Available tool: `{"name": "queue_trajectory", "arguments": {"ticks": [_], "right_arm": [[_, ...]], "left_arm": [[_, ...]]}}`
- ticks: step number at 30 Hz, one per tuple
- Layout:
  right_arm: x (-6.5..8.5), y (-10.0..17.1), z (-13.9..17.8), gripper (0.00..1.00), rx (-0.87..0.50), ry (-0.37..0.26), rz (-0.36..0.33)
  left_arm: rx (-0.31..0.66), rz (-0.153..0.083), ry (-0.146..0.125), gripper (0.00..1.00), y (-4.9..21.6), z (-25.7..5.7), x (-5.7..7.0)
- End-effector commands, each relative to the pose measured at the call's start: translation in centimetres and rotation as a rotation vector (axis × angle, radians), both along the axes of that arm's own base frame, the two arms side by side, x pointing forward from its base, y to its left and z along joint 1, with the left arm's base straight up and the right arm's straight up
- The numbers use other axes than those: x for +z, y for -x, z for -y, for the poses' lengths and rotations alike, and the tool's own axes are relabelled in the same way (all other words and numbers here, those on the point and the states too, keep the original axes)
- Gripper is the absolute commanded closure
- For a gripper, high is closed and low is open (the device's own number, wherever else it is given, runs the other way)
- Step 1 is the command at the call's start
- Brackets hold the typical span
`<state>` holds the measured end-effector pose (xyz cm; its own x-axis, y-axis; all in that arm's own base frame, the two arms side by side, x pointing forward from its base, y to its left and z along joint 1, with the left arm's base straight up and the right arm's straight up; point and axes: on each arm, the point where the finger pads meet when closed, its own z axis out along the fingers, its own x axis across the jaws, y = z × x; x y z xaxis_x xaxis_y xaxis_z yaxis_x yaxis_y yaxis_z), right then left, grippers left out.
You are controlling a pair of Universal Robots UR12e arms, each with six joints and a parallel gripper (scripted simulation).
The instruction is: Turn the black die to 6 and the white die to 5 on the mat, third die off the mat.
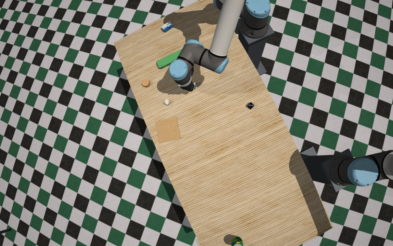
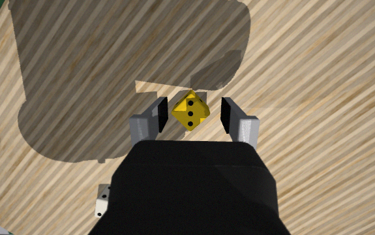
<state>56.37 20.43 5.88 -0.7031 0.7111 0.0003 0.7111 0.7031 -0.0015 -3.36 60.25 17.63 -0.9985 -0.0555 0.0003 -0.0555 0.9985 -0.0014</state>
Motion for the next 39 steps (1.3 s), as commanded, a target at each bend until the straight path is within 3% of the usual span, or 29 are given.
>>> {"name": "queue_trajectory", "arguments": {"ticks": [1,6,17,24,30,39], "right_arm": [[0.1,-1.3,-0.2,0.0,0.0,-0.001,0.001],[0.1,-3.6,-0.4,0.0,0.0,-0.001,0.001],[0.1,-11.9,-1.1,0.0,0.0,-0.001,0.001],[0.1,-14.7,-1.4,0.0,0.0,-0.001,0.001],[0.1,-16.2,-1.5,0.0,0.0,-0.001,0.001],[0.1,-16.3,-1.6,0.0,0.0,-0.001,0.001]], "left_arm": [[0.0,0.0,-0.002,0.0,0.0,-0.1,0.1],[0.0,0.0,-0.002,0.0,0.0,-0.1,0.1],[0.0,0.0,-0.002,0.0,0.0,-0.1,0.1],[0.0,0.0,-0.002,0.0,0.0,-0.1,0.1],[0.0,0.0,-0.002,0.0,0.0,-0.1,0.1],[0.0,0.0,-0.002,0.0,0.0,-0.1,0.1]]}}
